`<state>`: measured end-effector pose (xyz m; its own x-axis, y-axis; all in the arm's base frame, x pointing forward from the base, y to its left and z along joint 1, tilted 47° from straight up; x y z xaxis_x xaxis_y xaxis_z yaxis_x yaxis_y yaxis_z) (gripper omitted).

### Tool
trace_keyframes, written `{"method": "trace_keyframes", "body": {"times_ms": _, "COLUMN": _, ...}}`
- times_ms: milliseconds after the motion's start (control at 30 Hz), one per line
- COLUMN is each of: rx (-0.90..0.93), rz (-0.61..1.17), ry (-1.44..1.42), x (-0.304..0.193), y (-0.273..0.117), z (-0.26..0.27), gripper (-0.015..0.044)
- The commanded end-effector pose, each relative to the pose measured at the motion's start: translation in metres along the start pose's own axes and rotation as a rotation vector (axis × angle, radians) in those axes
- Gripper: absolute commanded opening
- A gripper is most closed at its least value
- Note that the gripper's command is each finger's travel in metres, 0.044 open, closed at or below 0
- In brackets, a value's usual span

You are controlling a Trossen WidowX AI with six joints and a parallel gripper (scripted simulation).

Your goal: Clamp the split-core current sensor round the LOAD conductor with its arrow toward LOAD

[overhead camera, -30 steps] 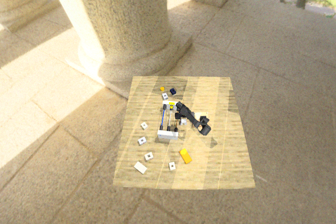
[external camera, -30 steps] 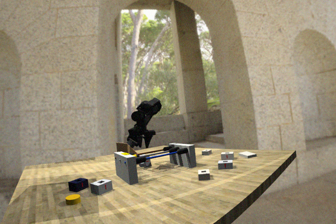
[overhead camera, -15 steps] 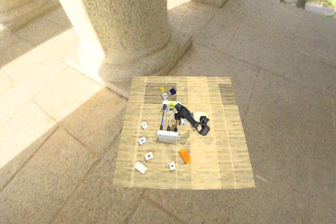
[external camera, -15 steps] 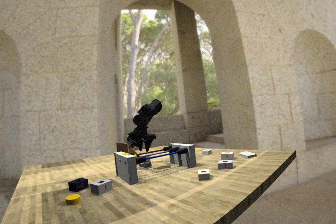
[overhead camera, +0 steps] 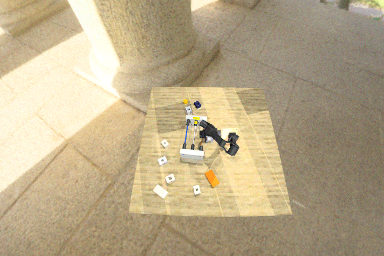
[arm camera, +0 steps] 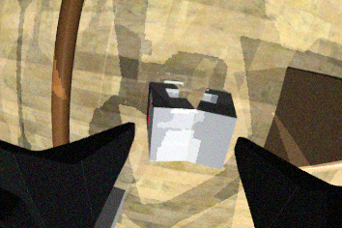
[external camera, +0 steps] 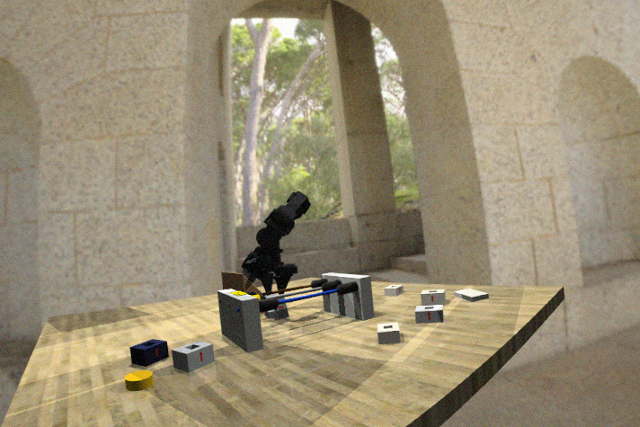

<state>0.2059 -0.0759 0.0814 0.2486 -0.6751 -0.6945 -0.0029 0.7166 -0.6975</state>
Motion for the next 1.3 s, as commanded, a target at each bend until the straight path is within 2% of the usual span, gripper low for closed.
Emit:
{"method": "trace_keyframes", "body": {"times_ms": 0, "rx": -0.002, "rz": 0.010, "ry": 0.008, "x": -0.001, "y": 0.009, "z": -0.002, "gripper": 0.0320}}
{"method": "trace_keyframes", "body": {"times_ms": 100, "rx": -0.002, "rz": 0.010, "ry": 0.008, "x": -0.001, "y": 0.009, "z": -0.002, "gripper": 0.0320}}
{"method": "trace_keyframes", "body": {"times_ms": 700, "rx": -0.001, "rz": 0.002, "ry": 0.000, "x": -0.001, "y": 0.005, "z": -0.001, "gripper": 0.0200}}
{"method": "trace_keyframes", "body": {"times_ms": 967, "rx": -0.003, "rz": -0.003, "ry": 0.004, "x": 0.003, "y": -0.022, "z": 0.004, "gripper": 0.0000}}
{"method": "trace_keyframes", "body": {"times_ms": 1267, "rx": -0.004, "rz": -0.004, "ry": 0.008, "x": 0.005, "y": -0.065, "z": 0.007, "gripper": 0.0000}}
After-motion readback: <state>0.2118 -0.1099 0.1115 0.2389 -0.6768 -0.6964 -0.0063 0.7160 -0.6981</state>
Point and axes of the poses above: the point midway between the two fingers, 35 mm back from their tips, its own y axis out along the fingers, its own z axis across the jaws, x = y × z, the point moved 10 cm from there along -y, back along the fingers, and after that the axes turned 14 degrees about -y, right-handed, at the moved point
